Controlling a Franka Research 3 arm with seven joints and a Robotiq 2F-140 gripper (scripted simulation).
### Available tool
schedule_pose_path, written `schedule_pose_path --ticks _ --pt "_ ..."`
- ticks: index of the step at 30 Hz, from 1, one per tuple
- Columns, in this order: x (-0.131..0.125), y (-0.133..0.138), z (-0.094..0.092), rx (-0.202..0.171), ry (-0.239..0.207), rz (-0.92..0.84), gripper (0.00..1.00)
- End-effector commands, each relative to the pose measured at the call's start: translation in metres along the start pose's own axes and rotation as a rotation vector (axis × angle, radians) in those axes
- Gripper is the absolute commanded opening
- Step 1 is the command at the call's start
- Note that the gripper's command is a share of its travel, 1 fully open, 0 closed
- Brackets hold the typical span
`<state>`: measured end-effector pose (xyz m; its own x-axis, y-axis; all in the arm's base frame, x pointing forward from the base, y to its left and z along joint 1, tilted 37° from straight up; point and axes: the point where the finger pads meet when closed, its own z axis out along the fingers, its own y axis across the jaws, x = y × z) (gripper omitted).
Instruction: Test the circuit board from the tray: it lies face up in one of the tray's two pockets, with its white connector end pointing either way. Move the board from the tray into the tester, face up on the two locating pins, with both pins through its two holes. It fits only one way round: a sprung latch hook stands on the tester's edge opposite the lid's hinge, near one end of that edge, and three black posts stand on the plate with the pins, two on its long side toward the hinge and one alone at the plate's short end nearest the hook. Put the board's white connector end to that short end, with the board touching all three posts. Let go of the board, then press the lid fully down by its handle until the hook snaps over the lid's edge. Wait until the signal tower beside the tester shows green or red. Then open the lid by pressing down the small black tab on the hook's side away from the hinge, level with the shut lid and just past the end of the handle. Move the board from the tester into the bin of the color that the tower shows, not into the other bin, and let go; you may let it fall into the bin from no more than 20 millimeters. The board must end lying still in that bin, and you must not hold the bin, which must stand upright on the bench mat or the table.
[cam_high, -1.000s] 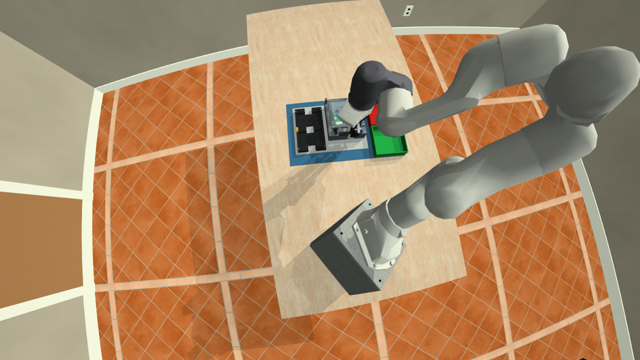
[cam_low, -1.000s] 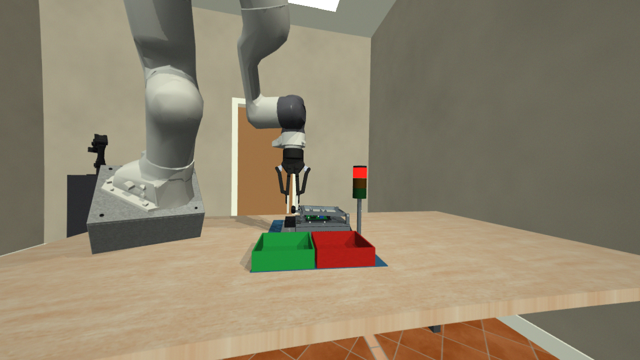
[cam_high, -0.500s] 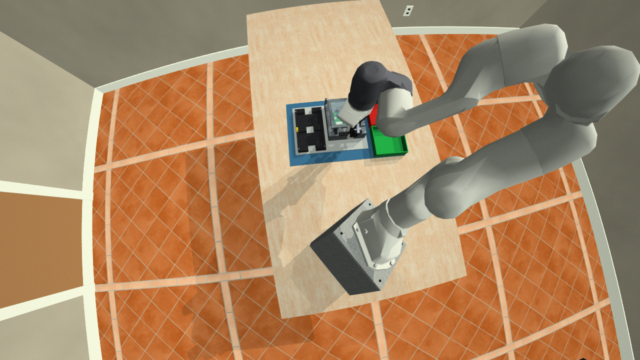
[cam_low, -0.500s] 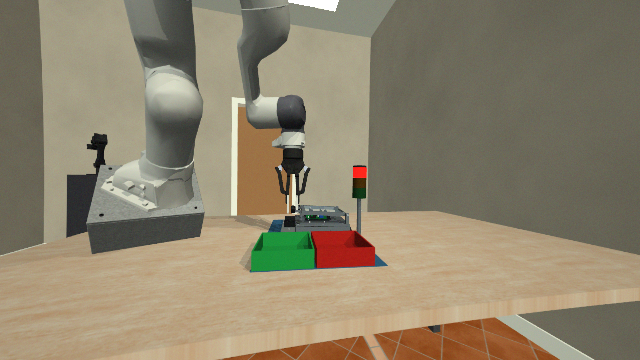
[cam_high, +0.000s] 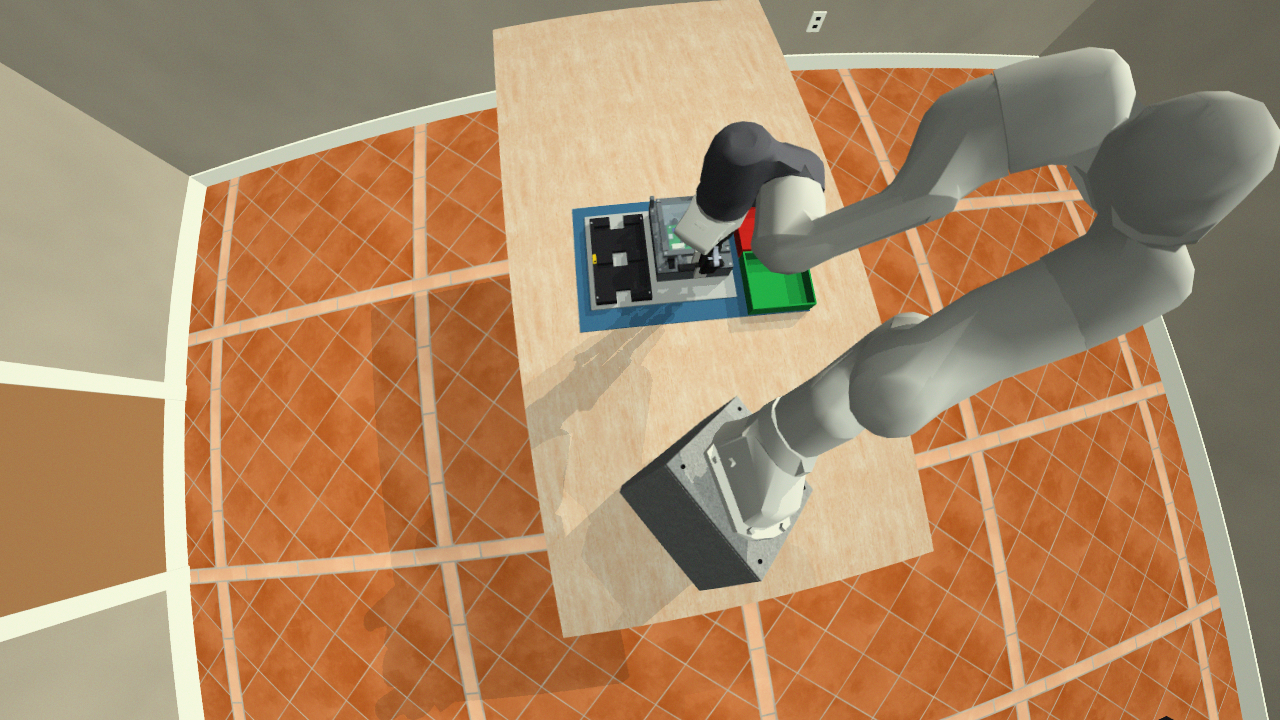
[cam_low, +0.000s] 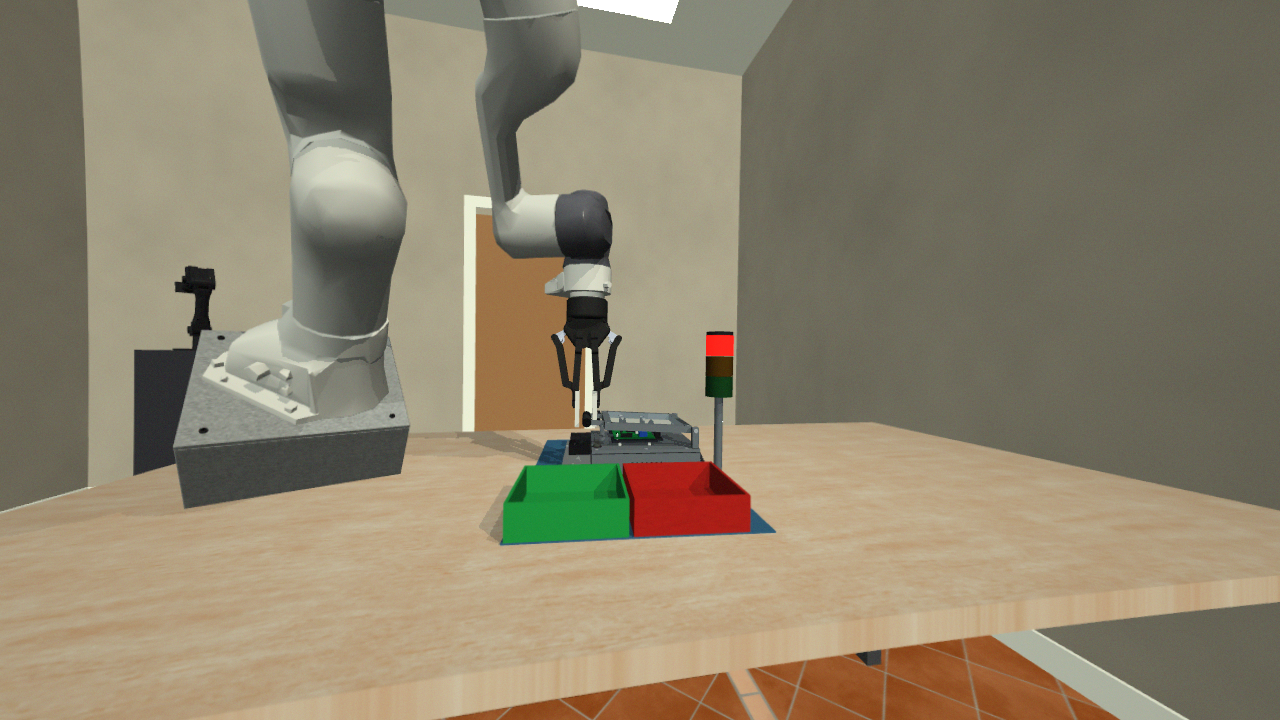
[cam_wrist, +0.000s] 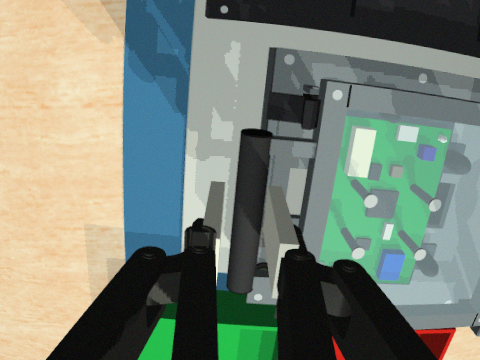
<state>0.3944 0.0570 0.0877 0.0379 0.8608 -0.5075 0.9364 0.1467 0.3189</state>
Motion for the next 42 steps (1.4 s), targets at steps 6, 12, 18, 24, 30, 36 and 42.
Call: schedule_pose_path --ticks 6,12,18,24,30,36,42 --pt "-0.0001 0.0028 -0.0002 -0.001 0.001 0.006 0.16" --pt "0.0 0.0033 -0.0004 -0.001 0.001 0.006 0.16" --pt "0.0 0.0033 -0.0004 -0.001 0.001 0.006 0.16" --pt "0.0 0.0033 -0.0004 -0.001 0.001 0.006 0.16" --pt "0.0 0.0033 -0.0004 -0.001 0.001 0.006 0.16" --pt "0.0 0.0033 -0.0004 -0.001 0.001 0.006 0.0" --pt "0.0 0.0033 -0.0004 -0.001 0.001 0.006 0.0"
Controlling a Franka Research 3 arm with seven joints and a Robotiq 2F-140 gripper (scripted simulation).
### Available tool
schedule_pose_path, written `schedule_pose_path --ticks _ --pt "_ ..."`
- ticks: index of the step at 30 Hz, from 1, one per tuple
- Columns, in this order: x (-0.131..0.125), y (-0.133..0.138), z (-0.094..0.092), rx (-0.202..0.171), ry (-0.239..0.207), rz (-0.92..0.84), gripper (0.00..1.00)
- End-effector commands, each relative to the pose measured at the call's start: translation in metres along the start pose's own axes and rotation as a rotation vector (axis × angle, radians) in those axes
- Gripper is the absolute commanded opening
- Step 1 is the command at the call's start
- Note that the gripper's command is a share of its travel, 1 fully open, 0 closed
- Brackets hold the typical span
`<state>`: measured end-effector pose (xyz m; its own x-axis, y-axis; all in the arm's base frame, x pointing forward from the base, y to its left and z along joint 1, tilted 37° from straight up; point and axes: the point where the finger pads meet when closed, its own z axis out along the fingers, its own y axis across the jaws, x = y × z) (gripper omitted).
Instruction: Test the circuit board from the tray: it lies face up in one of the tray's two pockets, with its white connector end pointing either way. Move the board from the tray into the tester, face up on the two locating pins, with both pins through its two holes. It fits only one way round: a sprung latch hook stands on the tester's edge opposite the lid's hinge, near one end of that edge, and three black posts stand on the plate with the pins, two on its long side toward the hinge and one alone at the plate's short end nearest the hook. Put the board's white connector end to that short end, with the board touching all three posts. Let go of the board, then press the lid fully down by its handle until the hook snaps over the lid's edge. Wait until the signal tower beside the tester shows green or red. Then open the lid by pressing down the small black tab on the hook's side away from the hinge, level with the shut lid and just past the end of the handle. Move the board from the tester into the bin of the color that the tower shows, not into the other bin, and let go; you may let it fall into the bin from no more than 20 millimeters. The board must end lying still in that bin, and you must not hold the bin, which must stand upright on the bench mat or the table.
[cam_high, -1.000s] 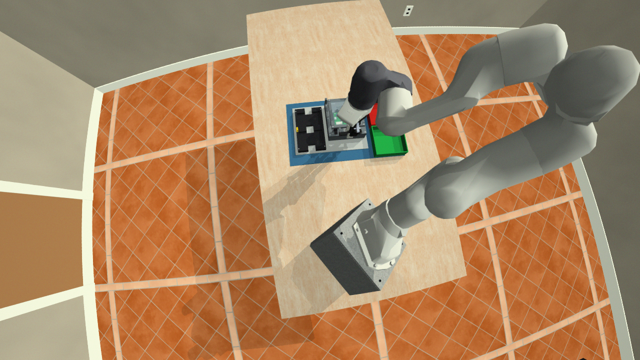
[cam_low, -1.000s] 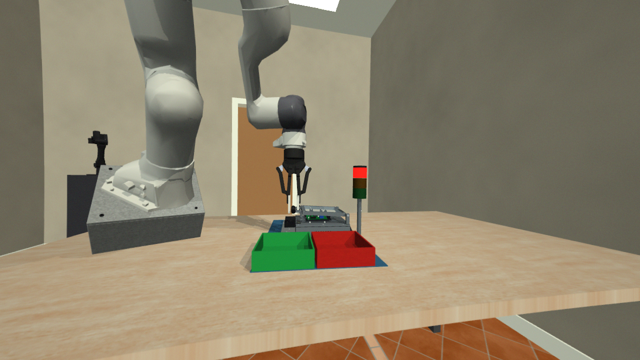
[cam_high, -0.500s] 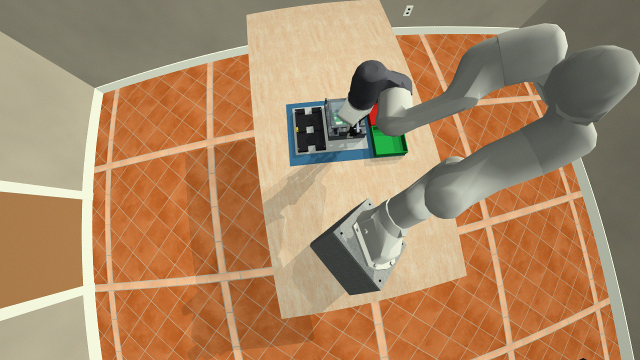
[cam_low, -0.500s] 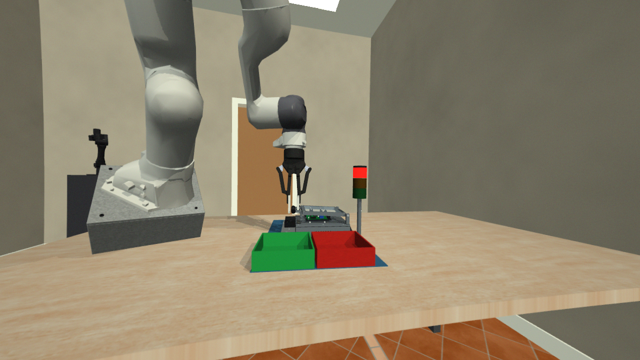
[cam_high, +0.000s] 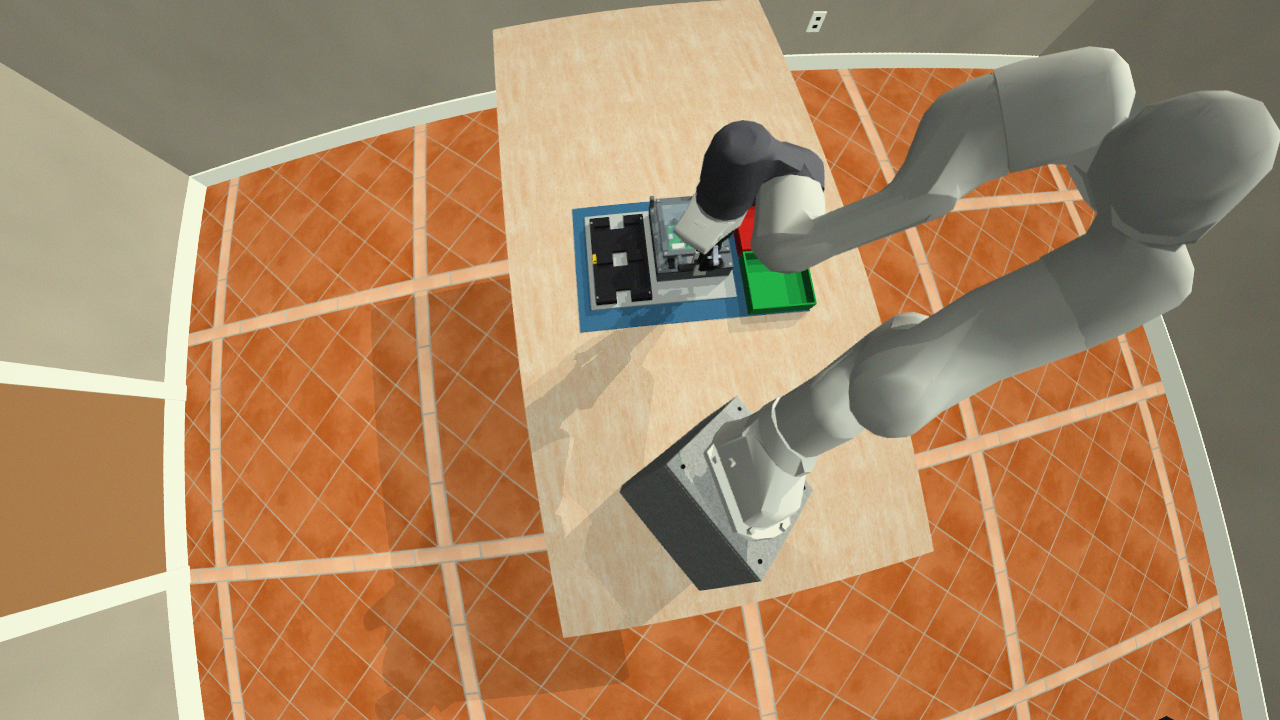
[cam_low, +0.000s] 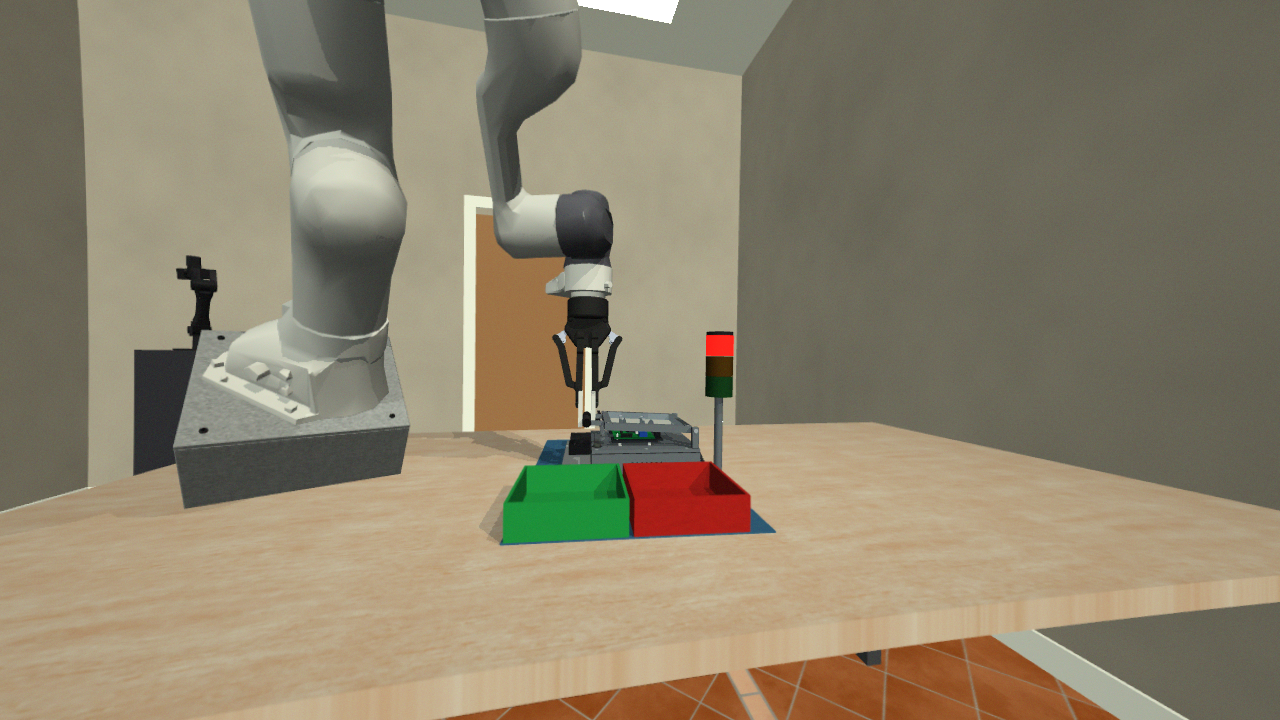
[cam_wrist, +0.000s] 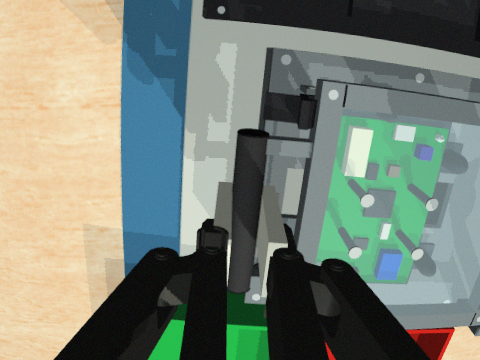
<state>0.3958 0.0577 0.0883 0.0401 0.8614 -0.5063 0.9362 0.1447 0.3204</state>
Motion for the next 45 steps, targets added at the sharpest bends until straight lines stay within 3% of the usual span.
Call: schedule_pose_path --ticks 1,33,45 --pt "0.0 0.002 0.0 0.0 0.001 0.004 0.0" --pt "0.0 0.002 0.0 0.0 0.001 0.004 0.0" --pt "0.0 0.003 -0.015 0.0 0.0 0.004 0.0"
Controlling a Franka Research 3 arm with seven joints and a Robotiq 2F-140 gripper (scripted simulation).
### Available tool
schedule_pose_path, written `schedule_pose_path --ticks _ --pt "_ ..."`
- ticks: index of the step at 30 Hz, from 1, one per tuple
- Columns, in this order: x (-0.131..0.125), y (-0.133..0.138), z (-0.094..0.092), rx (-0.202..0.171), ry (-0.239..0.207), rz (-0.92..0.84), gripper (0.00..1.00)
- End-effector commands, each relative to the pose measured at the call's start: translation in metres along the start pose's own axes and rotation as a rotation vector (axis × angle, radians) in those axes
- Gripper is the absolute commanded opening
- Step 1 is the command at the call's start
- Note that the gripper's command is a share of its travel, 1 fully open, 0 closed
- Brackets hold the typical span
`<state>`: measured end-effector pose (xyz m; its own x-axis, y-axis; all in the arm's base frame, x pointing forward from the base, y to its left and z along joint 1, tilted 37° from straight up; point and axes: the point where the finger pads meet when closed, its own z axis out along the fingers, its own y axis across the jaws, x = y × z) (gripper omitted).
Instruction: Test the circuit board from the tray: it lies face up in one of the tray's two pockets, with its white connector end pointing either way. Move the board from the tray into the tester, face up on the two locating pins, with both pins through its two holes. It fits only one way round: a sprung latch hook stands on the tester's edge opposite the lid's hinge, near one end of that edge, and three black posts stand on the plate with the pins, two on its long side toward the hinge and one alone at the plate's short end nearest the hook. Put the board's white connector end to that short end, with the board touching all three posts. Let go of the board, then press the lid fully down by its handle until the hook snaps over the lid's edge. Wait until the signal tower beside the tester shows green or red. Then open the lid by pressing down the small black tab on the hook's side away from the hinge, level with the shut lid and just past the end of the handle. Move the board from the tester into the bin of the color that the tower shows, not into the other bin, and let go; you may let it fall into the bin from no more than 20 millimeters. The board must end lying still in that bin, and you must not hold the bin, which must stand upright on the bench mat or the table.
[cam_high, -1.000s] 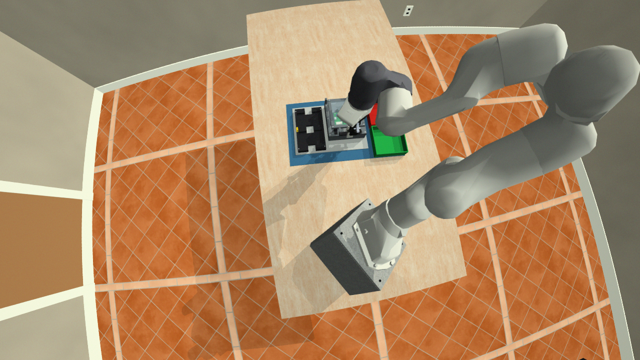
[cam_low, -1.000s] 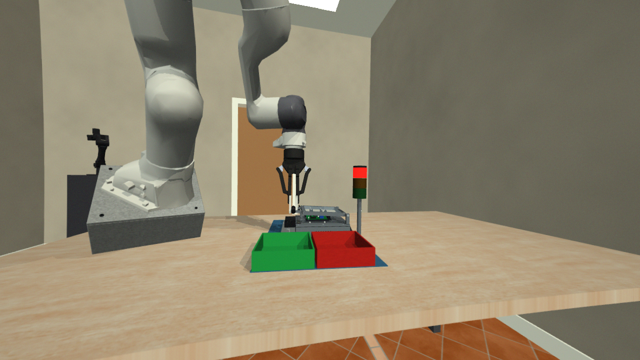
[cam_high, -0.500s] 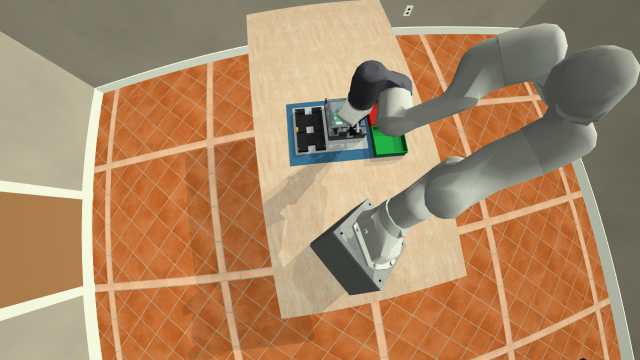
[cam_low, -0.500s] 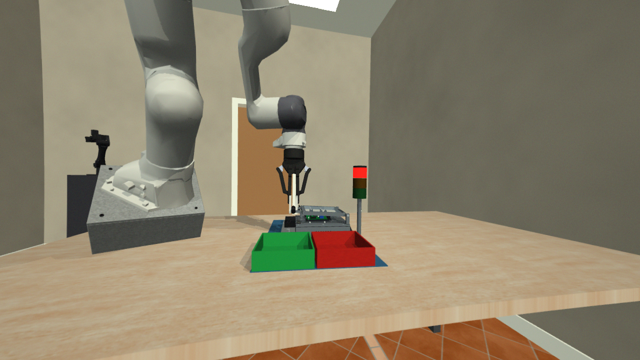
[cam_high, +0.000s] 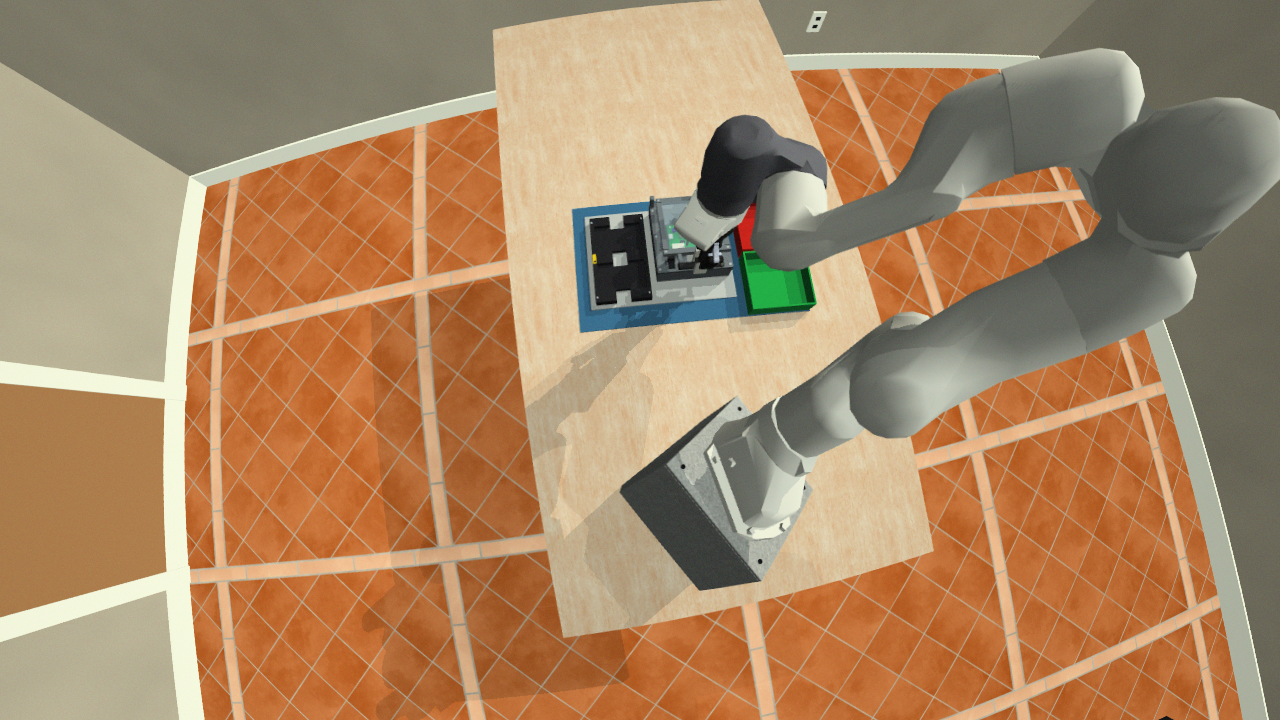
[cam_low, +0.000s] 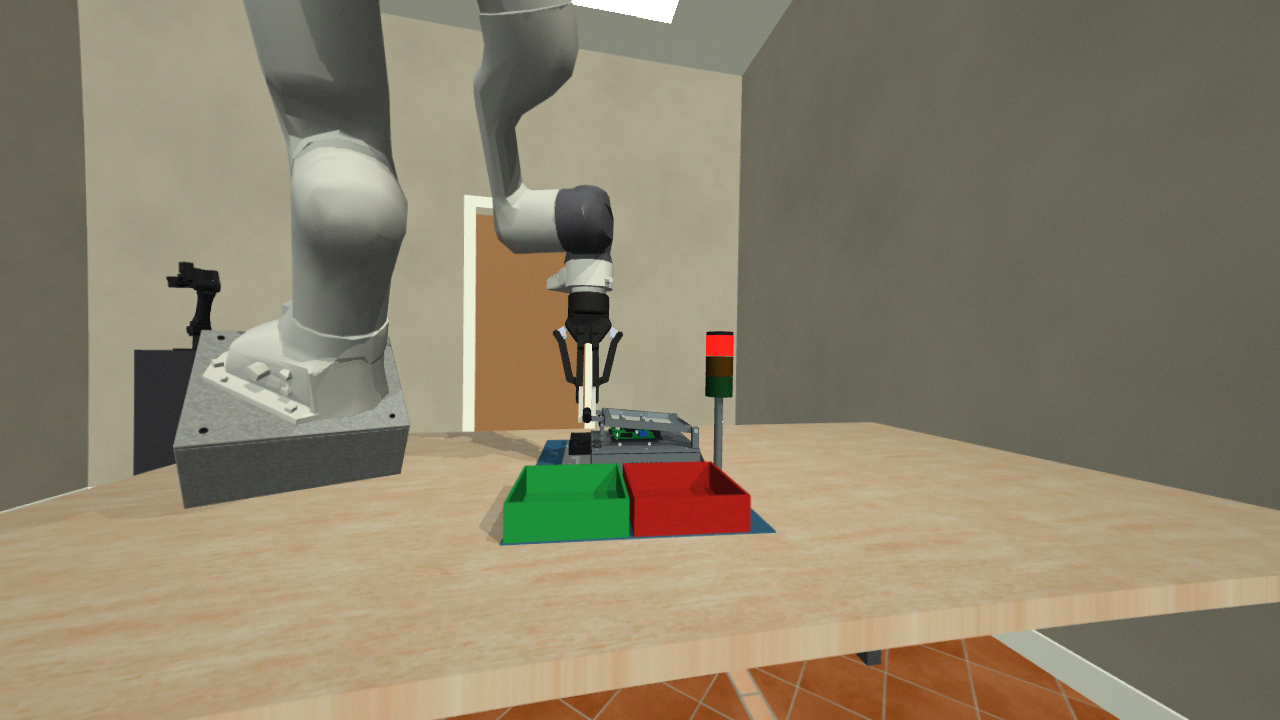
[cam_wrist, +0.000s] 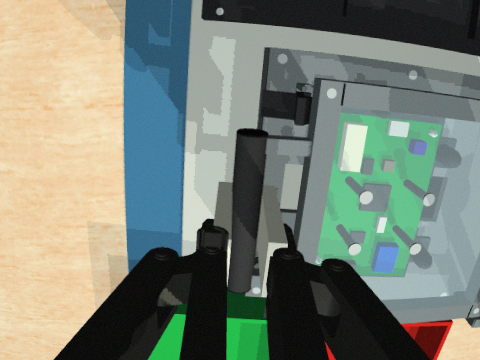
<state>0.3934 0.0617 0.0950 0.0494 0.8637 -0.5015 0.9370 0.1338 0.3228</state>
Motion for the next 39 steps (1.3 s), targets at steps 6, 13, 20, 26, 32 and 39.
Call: schedule_pose_path --ticks 6,13,20,26,32,39 --pt "0.0 0.006 -0.026 -0.004 -0.001 -0.007 0.0" --pt "0.0 0.013 -0.049 -0.004 -0.001 -0.006 0.0" --pt "0.0 0.015 -0.057 -0.004 -0.001 -0.007 0.0" --pt "0.0 0.015 -0.057 -0.004 -0.001 -0.007 0.0" --pt "0.0 0.015 -0.057 -0.004 -0.001 -0.007 0.0" --pt "0.0 0.015 -0.057 -0.004 -0.001 -0.007 0.0"
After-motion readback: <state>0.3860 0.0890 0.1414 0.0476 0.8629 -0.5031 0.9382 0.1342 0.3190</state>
